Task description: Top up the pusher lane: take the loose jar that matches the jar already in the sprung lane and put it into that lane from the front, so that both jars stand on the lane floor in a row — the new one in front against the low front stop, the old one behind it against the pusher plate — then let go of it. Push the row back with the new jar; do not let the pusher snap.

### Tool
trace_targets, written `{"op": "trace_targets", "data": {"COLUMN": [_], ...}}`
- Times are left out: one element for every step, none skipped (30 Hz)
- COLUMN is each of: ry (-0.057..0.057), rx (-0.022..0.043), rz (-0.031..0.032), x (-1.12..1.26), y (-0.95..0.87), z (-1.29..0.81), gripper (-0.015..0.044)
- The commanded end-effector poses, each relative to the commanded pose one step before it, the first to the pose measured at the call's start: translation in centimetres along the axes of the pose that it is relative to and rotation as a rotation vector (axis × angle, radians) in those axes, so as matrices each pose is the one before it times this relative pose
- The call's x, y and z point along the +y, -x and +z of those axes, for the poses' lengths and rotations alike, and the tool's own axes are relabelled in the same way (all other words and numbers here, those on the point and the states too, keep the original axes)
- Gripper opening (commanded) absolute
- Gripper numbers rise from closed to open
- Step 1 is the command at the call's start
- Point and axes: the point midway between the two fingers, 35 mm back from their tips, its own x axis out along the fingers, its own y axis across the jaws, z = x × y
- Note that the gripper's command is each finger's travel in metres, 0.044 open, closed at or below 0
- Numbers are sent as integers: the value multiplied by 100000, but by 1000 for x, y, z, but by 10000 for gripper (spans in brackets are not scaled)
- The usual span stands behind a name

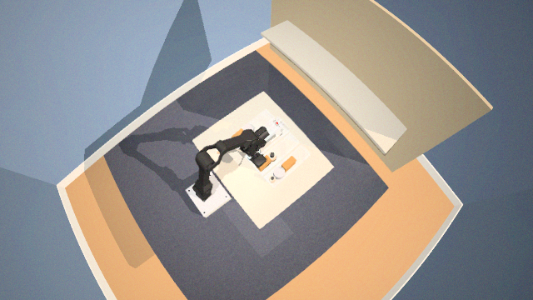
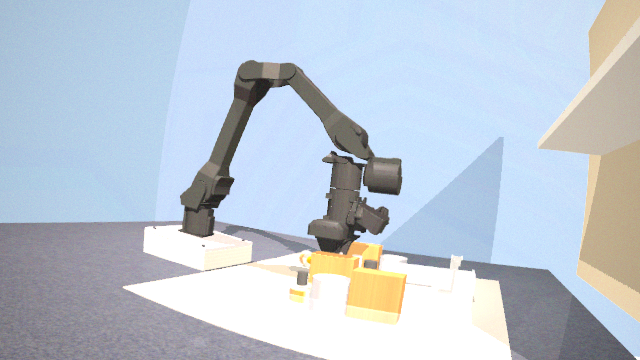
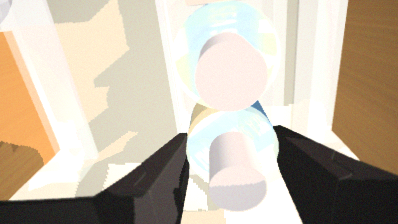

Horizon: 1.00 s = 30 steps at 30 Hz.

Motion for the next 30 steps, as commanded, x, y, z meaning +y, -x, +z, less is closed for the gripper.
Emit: {"op": "trace_targets", "data": {"ry": [-94,0,0,0,0,0,0,0,0,0,0,0,0,0,0,0,0,0,0,0,0,0,0,0,0,0,0,0,0,0], "rx": [-785,3,0,0,0,0,0,0,0,0,0,0,-5,0,0,0,0,0,0,0,0,0,0,0,0,-1,-1,-2,-2,-2], "rz": [-426,1,0,0,0,0,0,0,0,0,0,0,0,0,0,0,0,0,0,0,0,0,0,0,0,0,1,1,1,1], "x": [6,8,0,0,0,0,0,0,0,0,0,0,5,0,0,0,0,0,0,0,0,0,0,0,0,2,4,5,6,6], "y": [28,-4,0,0,0,0,0,0,0,0,0,0,-23,0,0,0,0,0,0,0,0,0,0,0,0,111,186,280,301,348], "z": [-98,-34,0,0,0,0,0,0,0,0,0,0,54,0,0,0,0,0,0,0,0,0,0,0,0,4,6,7,4,0], "gripper": [0,0,0,0,0,0,0,0,0,0,0,0,26,53,79,105,131,157,184,210,236,262,289,289,289,289,289,289,289,289]}}
